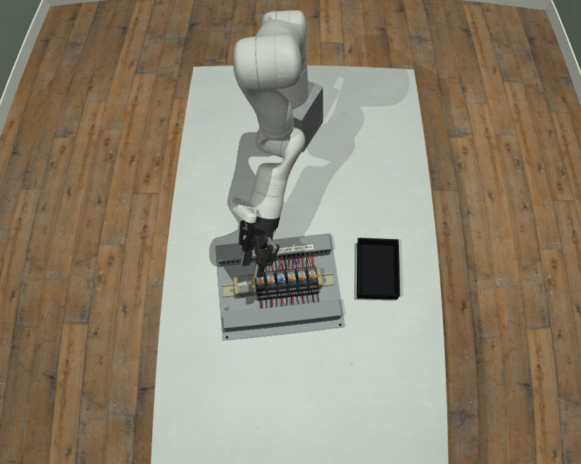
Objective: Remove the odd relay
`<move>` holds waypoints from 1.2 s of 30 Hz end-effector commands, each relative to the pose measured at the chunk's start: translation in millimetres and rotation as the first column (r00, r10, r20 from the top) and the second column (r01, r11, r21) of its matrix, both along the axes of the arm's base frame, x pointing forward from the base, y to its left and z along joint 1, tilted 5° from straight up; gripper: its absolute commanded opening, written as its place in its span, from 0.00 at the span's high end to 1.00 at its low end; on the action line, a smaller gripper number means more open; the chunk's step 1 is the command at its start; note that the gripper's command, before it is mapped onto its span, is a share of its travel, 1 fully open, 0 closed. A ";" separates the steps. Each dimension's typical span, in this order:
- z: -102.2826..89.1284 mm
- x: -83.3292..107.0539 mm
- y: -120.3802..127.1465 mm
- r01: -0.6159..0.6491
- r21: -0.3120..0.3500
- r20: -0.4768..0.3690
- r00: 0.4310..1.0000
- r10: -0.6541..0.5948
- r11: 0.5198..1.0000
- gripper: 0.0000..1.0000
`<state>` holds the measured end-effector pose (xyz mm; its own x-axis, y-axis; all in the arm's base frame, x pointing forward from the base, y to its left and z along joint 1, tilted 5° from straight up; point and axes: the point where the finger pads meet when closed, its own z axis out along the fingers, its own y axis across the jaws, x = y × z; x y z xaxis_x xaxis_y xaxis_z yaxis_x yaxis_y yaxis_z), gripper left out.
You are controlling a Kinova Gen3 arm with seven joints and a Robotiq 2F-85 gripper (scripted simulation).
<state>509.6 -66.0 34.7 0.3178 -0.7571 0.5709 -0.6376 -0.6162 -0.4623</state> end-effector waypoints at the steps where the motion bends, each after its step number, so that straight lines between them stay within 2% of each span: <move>1: 0.0 0.2 -0.2 0.002 0.000 -0.001 1.000 -0.002 1.000 0.39; 36: -18.8 -5.1 -3.5 0.045 0.001 -0.074 0.996 -0.045 0.999 0.39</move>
